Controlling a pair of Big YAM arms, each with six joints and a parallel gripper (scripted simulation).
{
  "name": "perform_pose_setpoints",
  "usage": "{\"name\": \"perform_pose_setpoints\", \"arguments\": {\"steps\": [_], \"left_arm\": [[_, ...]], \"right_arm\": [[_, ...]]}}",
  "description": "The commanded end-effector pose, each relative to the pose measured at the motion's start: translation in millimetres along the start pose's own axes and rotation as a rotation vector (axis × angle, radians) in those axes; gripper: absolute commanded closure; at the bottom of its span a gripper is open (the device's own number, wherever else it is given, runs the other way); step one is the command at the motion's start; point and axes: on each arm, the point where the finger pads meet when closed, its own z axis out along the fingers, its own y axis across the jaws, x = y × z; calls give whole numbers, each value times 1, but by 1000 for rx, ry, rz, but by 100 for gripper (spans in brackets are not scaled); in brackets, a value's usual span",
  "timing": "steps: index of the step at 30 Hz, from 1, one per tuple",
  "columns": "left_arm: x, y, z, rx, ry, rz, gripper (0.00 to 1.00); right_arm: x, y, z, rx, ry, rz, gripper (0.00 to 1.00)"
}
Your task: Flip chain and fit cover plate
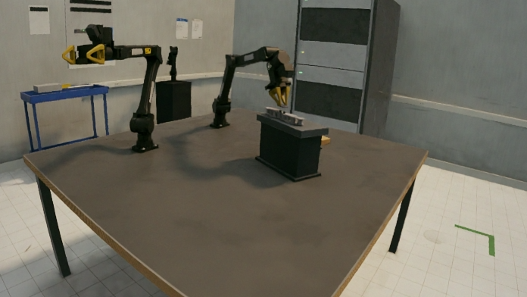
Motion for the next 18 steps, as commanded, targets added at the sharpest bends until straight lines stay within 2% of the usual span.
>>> {"name": "perform_pose_setpoints", "arguments": {"steps": [1, 9, 10, 15, 16, 18], "left_arm": [[-29, -5, -27, 3, -66, -1, 79], [-30, 9, -27, -5, -69, -17, 79], [-35, 10, -42, -4, -89, -20, 79], [-44, 6, -52, 0, -135, -21, 79], [-29, 5, -40, -2, -92, -18, 79], [-16, 6, -25, -5, -63, -18, 79]], "right_arm": [[-14, 5, -4, -9, -30, 0, 0], [-14, 5, -4, -9, -30, 0, 0], [-14, 5, -4, -9, -30, 0, 0], [-14, 5, -4, -9, -30, 0, 0], [-14, 5, -4, -9, -30, 0, 0], [-14, 5, -4, -9, -30, 0, 0]]}}
